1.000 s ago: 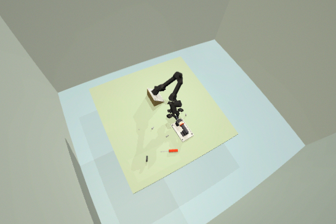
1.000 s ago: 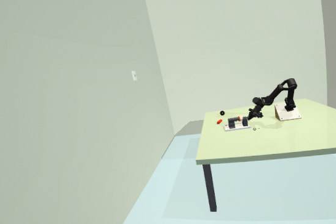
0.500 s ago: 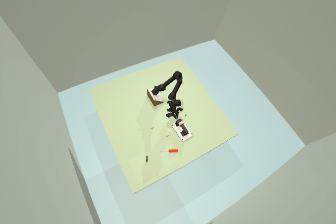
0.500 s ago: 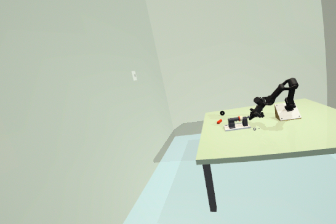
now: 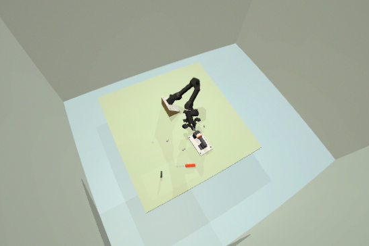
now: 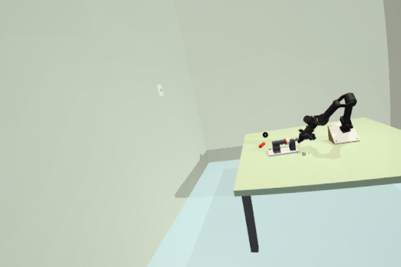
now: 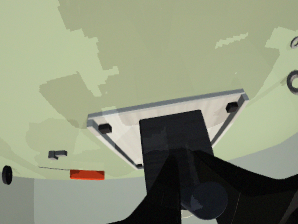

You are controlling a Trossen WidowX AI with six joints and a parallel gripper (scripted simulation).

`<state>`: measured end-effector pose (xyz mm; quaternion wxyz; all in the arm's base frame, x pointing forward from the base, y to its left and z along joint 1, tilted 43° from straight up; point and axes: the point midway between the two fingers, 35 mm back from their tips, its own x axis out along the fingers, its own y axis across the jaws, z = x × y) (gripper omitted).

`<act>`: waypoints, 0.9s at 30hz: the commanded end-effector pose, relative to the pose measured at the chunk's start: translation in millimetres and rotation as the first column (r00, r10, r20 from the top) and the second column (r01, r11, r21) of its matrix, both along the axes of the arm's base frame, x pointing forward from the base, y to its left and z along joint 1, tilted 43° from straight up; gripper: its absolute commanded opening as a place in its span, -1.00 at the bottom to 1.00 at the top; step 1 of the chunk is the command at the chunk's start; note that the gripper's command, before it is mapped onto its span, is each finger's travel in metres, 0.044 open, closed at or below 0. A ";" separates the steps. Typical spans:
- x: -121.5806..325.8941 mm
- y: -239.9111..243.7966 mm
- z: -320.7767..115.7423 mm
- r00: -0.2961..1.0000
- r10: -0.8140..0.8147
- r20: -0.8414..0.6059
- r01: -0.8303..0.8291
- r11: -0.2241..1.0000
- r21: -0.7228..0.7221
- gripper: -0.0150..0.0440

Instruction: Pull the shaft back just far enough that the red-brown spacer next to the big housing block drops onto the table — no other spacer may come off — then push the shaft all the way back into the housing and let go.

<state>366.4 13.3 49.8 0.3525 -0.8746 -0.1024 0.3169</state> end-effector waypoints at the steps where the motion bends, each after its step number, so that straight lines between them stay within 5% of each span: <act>1: -0.8 0.0 -0.2 1.000 0.000 0.000 0.000 1.000 0.000 -0.49; 27: -3.8 0.3 -0.4 1.000 0.000 0.000 0.000 1.000 0.000 -0.49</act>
